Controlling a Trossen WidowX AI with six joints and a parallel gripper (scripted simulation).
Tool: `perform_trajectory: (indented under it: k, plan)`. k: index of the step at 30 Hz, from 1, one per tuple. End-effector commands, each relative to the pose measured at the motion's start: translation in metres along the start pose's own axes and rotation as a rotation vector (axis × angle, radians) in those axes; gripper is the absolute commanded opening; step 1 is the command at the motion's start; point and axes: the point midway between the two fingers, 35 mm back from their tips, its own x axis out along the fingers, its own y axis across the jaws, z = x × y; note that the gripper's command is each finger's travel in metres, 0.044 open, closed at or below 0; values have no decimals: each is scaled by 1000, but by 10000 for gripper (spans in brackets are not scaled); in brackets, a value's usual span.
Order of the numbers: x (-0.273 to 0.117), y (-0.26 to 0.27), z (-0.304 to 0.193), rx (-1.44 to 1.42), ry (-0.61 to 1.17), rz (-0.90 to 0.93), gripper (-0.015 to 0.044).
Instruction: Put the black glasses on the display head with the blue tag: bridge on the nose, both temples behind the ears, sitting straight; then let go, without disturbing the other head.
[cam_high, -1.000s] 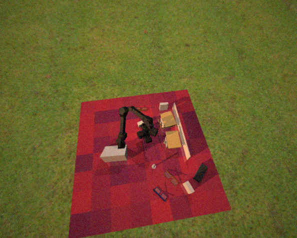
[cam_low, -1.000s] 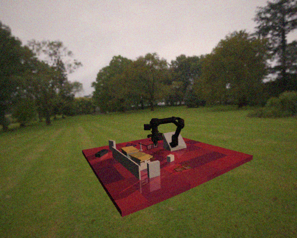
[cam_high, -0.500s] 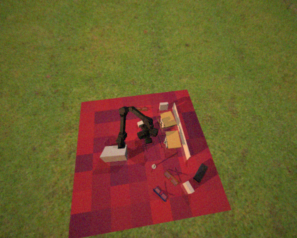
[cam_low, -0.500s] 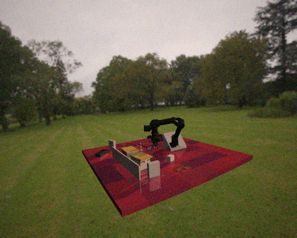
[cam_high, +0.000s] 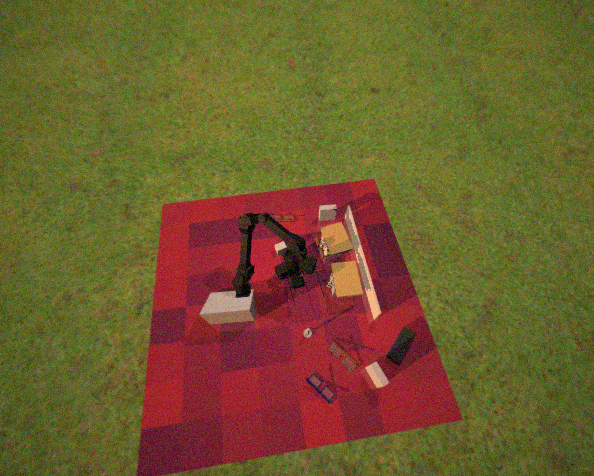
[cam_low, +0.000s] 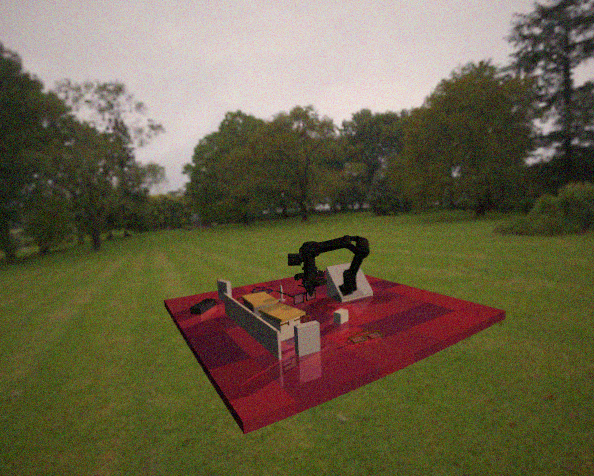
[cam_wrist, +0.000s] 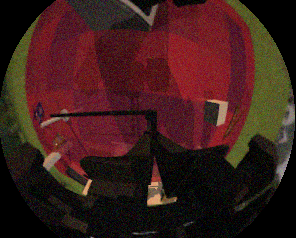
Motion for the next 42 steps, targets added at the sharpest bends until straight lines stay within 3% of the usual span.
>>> perform_trajectory:
  k: [1,42]
  plan:
    - [3,-1,0,2,3,-1,0]
    - [35,-2,0,1,4,-3,0]
